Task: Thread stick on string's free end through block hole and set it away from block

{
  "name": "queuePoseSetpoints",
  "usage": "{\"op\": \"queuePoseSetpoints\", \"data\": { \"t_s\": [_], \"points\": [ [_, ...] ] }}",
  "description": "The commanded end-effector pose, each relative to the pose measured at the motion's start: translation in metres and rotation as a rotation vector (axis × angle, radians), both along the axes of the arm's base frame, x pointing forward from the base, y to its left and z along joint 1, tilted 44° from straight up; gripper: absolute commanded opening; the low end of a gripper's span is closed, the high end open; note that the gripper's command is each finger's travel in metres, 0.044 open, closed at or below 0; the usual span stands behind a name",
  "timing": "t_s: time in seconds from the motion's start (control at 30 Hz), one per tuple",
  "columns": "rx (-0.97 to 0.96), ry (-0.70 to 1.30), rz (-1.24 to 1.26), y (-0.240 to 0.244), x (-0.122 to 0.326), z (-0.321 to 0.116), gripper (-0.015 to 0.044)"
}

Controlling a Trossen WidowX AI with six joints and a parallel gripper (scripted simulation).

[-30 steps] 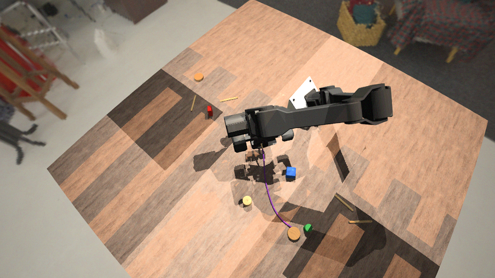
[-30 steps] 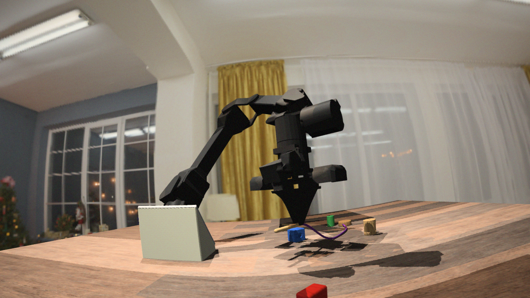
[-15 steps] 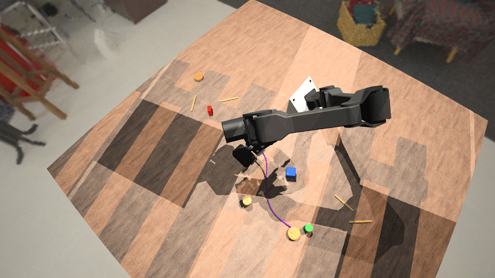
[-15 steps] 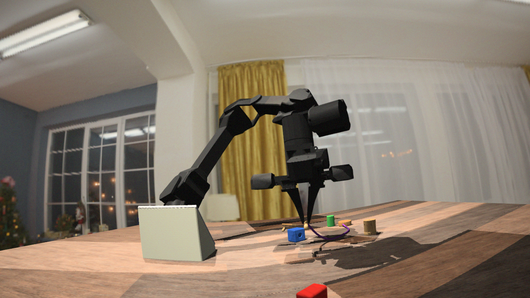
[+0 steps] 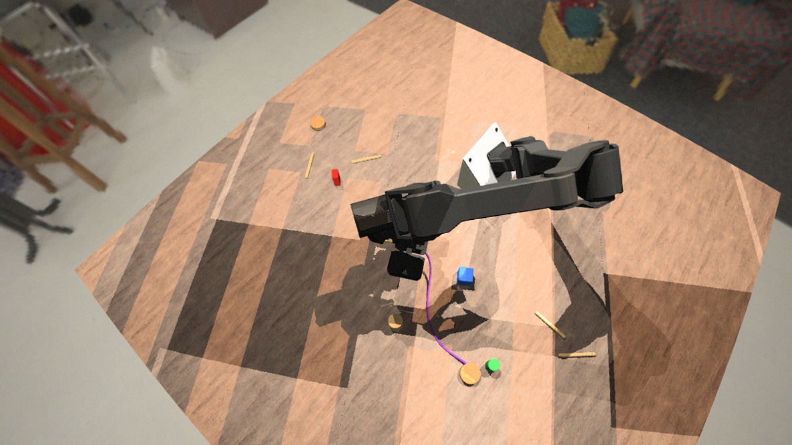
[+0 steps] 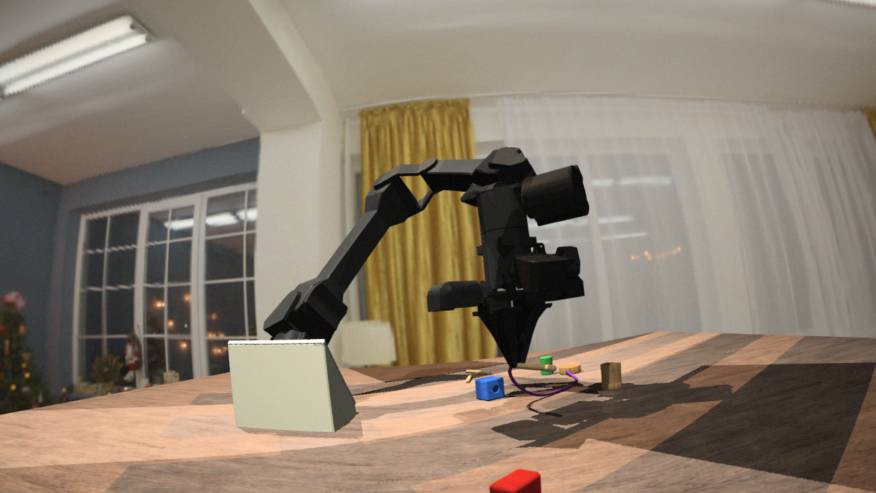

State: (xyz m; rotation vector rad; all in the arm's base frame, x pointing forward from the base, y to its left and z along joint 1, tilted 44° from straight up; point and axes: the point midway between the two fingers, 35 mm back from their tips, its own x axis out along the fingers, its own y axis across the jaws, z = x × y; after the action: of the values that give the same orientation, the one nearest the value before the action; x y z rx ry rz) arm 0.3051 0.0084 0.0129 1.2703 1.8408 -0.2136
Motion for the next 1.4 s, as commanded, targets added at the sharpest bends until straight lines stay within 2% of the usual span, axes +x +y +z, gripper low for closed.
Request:
{"op": "queuePoseSetpoints", "data": {
  "t_s": [0.0, 1.37],
  "points": [
    [0.016, -0.097, 0.094, 0.001, 0.005, 0.002, 0.0],
    [0.167, -1.126, 1.192, 0.018, 0.038, 0.015, 0.0]
  ]
}}
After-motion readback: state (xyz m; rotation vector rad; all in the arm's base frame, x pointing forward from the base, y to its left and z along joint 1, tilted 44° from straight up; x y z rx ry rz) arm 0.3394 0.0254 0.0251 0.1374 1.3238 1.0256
